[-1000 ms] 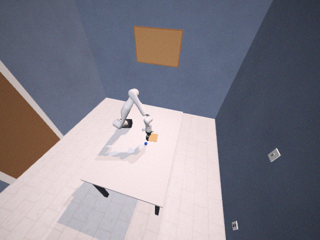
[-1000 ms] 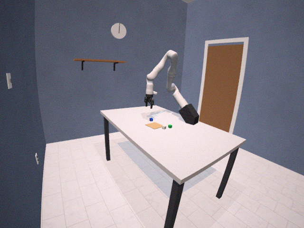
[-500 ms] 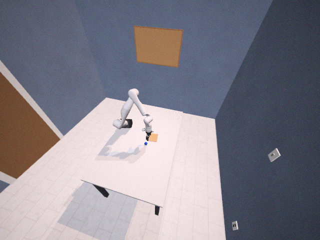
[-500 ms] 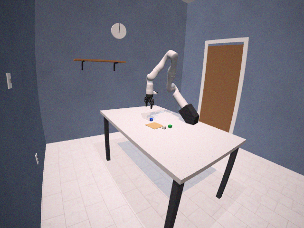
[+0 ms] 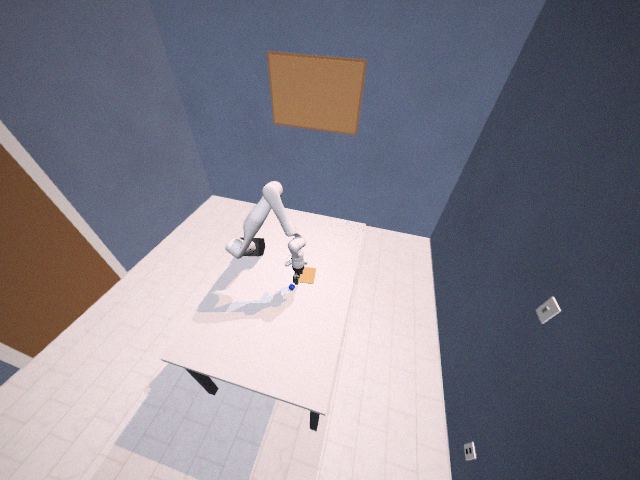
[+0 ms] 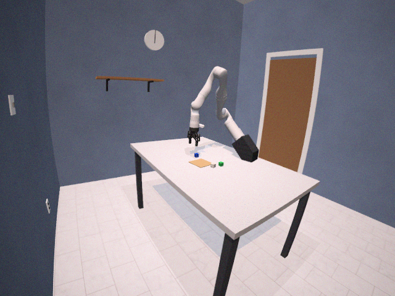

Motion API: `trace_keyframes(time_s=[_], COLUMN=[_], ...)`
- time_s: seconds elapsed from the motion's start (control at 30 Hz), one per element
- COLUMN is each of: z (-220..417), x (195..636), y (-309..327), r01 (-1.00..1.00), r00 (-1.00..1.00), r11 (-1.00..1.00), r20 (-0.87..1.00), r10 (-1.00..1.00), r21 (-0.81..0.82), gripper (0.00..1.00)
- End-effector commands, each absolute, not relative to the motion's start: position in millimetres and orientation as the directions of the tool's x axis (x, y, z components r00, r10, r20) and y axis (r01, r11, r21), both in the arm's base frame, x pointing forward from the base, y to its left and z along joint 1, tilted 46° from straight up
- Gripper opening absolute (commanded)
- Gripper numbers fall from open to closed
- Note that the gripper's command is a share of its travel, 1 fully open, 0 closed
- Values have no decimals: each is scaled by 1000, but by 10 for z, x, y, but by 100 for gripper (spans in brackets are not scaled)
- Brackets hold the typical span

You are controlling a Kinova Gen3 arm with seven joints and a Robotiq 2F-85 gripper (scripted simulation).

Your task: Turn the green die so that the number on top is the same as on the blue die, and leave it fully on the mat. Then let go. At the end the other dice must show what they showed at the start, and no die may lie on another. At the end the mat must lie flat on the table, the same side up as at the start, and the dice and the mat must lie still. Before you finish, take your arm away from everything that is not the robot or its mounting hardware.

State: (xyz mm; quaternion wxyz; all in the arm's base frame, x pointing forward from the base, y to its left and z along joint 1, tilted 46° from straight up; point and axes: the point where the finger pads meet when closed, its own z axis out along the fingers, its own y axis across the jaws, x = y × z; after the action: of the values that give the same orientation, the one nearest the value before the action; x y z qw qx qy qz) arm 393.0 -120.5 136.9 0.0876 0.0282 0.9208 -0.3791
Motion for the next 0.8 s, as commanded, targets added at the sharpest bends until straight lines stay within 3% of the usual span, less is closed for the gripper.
trace_keyframes(time_s=[0.0, 0.77], z=[1259, 982], x=[3918, 3973], y=[-1373, -1641], r01=[128, 128], r00=[-983, -983], r11=[711, 711], r20=[-182, -182], r10=[1, 1], r21=[-691, -691], gripper=[100, 100])
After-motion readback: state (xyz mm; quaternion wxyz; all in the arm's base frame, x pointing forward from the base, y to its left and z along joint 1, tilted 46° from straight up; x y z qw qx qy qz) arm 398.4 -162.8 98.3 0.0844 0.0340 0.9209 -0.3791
